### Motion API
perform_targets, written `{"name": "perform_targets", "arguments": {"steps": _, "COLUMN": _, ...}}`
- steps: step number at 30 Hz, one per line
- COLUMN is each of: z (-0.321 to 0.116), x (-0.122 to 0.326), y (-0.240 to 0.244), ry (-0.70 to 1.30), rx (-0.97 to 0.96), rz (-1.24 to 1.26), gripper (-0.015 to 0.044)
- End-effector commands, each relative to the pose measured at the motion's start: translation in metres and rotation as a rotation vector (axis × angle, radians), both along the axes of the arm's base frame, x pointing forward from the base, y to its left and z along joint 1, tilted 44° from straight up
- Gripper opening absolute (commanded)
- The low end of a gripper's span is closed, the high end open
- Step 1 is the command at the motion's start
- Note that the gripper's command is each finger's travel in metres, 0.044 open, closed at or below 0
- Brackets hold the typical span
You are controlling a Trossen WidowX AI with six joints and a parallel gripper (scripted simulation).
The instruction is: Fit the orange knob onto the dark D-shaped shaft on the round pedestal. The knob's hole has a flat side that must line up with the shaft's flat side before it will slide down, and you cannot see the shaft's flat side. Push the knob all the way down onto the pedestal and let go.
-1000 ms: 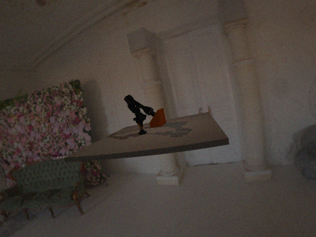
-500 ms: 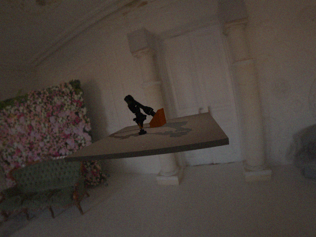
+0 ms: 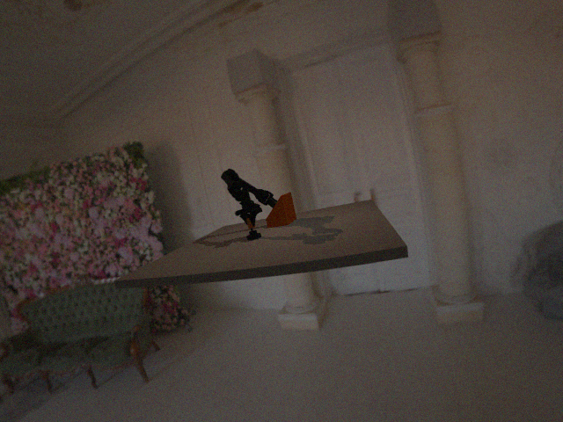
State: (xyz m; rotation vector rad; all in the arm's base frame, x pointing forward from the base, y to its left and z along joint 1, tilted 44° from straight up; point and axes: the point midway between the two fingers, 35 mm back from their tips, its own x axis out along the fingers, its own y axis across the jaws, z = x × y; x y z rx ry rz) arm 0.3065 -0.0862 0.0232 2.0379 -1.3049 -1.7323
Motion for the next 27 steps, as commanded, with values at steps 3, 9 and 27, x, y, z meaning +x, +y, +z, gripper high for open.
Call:
{"name": "perform_targets", "arguments": {"steps": 3, "z": 0.0002, "x": 0.0060, "y": 0.0002, "ry": 0.019, "rx": 0.000, "rz": 0.029, "gripper": 0.0000}}
{"name": "perform_targets", "arguments": {"steps": 9, "z": -0.0018, "x": 0.0055, "y": -0.0023, "ry": 0.019, "rx": 0.000, "rz": 0.029, "gripper": 0.0000}}
{"name": "perform_targets", "arguments": {"steps": 27, "z": 0.0016, "x": 0.0042, "y": 0.0010, "ry": 0.078, "rx": 0.004, "rz": 0.090, "gripper": 0.0000}}
